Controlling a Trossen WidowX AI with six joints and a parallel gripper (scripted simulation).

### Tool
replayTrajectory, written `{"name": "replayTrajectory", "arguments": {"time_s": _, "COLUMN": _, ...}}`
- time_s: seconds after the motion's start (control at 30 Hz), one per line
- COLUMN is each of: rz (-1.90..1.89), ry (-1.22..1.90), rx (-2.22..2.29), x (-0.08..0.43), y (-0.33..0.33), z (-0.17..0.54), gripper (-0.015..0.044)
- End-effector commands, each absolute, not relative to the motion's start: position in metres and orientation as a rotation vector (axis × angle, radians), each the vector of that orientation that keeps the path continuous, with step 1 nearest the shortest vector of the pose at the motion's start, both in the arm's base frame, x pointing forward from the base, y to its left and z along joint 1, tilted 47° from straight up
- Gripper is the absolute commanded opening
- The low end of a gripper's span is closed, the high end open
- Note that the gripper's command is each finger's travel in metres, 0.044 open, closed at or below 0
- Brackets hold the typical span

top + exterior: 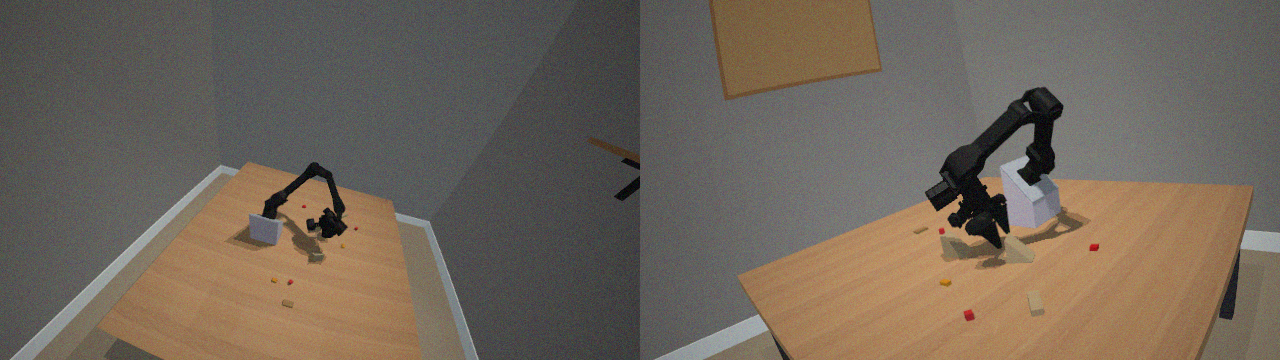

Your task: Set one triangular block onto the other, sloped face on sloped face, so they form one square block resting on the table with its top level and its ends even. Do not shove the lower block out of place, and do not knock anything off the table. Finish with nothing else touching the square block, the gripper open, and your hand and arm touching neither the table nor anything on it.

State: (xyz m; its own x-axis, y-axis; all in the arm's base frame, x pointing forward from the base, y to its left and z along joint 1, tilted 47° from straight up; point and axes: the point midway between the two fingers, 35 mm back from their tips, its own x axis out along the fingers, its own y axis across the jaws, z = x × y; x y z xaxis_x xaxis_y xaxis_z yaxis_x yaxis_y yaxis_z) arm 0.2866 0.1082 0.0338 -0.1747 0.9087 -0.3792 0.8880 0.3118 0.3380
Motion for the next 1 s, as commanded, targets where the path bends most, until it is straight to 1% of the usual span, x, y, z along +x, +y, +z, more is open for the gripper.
{"name": "replayTrajectory", "arguments": {"time_s": 0.0, "rz": 0.055, "ry": 2.071, "rx": 1.588, "x": 0.285, "y": 0.114, "z": 0.033, "gripper": 0.044}}
{"name": "replayTrajectory", "arguments": {"time_s": 0.97, "rz": 0.082, "ry": 2.087, "rx": 1.596, "x": 0.272, "y": 0.157, "z": 0.021, "gripper": 0.044}}
